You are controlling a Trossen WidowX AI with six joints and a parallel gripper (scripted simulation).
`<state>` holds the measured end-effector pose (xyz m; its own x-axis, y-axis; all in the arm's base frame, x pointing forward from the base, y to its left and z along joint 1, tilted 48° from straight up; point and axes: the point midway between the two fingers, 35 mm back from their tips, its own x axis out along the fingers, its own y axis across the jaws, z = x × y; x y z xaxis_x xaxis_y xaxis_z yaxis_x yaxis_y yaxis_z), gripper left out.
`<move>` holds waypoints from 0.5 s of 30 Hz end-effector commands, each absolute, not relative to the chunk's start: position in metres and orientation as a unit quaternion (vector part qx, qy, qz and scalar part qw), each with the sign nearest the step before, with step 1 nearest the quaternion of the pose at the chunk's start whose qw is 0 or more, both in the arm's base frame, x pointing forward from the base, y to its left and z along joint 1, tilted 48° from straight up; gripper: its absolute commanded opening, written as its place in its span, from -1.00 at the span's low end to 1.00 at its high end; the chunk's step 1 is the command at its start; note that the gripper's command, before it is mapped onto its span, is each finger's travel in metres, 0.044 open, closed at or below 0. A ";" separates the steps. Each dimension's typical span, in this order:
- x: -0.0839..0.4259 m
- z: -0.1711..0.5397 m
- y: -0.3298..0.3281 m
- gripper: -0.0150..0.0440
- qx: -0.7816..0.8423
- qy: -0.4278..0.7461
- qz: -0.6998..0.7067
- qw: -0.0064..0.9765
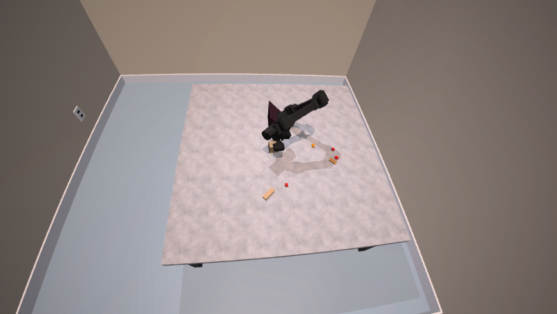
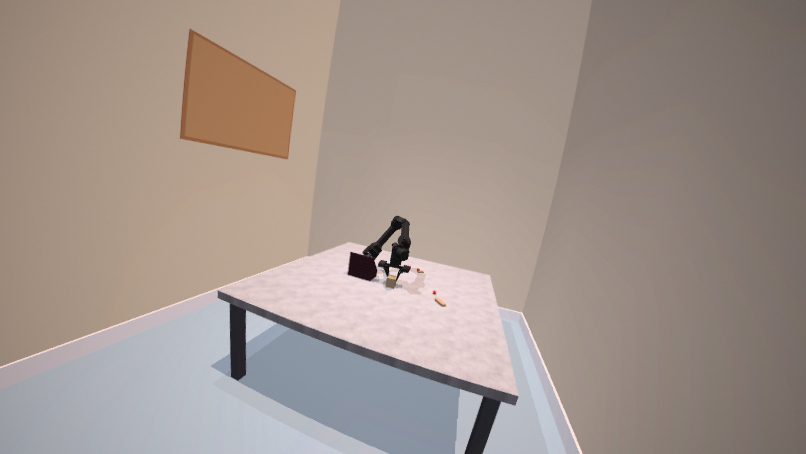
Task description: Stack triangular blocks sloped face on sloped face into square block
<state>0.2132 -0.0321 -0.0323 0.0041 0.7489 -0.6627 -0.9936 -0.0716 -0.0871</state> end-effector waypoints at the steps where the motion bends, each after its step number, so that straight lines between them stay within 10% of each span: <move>1: 0.213 -0.032 -0.032 0.40 -0.288 0.212 0.673 0.647; 8: 0.213 -0.032 -0.032 1.00 -0.288 0.212 0.673 0.647; 15: 0.214 -0.031 -0.034 1.00 -0.288 0.213 0.673 0.647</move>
